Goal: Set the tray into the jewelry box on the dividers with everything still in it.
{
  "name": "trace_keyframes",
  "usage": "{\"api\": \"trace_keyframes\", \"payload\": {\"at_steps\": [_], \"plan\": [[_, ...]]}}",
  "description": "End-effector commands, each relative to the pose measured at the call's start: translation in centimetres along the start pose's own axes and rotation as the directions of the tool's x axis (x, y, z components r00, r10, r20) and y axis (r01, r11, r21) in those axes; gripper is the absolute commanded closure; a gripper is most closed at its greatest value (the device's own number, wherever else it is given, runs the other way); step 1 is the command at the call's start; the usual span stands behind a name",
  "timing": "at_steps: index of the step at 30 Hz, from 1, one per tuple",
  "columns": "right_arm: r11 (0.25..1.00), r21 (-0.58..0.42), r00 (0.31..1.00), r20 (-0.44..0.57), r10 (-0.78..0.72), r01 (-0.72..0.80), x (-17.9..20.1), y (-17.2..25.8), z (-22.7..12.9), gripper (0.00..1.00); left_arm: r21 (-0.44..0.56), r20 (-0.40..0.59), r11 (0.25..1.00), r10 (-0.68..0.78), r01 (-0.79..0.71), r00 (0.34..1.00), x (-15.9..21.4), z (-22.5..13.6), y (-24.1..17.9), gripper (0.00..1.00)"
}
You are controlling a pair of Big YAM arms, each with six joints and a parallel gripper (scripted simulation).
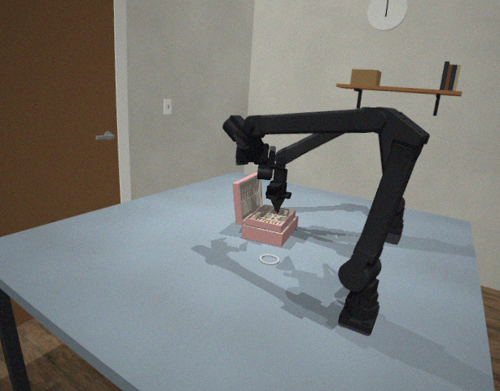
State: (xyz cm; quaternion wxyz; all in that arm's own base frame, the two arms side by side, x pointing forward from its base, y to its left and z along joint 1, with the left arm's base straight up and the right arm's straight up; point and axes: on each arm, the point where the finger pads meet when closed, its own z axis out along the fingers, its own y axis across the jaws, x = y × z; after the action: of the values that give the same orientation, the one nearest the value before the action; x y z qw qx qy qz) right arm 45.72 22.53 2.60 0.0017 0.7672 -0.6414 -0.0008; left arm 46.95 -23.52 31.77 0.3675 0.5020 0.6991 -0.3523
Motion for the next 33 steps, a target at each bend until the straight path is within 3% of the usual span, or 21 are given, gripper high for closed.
{"api": "trace_keyframes", "payload": {"at_steps": [1, 33], "plan": [[0.997, 0.079, 0.999, 0.031, -0.013, 0.01, -0.7, -1.9, -4.1, 1.0, -0.015, 0.021, 0.999, 0.037, -0.036, 0.999, -1.8, -0.8, 0.1, 0.0], [1.0, 0.016, 1.0, 0.012, 0.012, -0.013, 0.1, -0.6, 0.2, 1.0, -0.015, 0.021, 0.999, 0.037, -0.036, 0.999, -1.8, -0.8, 0.1, 0.0]]}}
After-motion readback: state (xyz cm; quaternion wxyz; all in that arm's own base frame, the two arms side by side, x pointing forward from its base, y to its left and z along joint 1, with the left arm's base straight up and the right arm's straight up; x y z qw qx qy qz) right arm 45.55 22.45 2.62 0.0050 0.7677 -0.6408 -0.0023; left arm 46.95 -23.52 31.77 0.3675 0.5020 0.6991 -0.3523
